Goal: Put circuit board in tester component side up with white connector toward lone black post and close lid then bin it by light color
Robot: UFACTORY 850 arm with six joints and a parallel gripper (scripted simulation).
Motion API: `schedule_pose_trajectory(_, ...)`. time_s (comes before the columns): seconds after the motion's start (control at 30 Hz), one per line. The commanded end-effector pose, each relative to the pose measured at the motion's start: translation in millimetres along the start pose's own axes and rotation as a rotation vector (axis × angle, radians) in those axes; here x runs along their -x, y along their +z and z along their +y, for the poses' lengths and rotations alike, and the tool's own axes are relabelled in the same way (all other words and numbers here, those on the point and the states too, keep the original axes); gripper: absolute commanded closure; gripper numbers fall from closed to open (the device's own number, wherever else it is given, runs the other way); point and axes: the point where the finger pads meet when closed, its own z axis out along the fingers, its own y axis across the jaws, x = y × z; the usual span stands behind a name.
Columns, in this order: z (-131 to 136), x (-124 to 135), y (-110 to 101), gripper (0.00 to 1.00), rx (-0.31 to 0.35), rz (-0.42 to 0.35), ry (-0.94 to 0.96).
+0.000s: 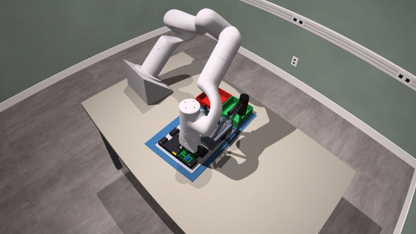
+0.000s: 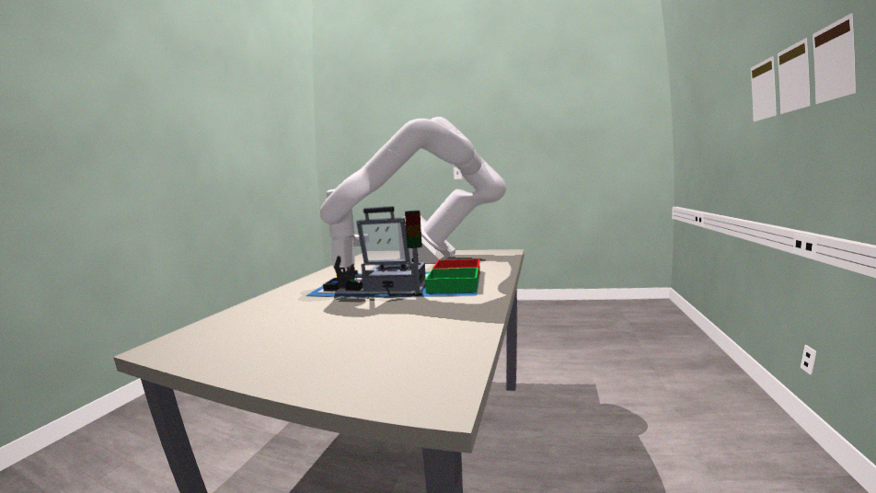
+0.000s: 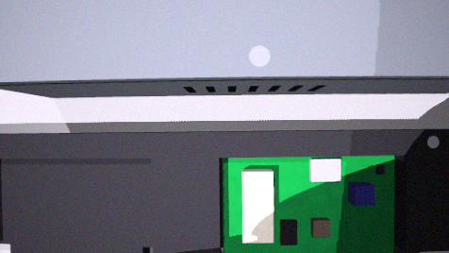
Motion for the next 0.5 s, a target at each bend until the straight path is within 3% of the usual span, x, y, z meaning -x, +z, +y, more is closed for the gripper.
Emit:
schedule_pose_trajectory(0.0, 0.9, 0.3, -1.0, 0.15, 0.002, -0.001, -0.001)
schedule_pose_trajectory(0.47, 0.9, 0.3, -1.0, 0.18, 0.002, -0.001, -0.001)
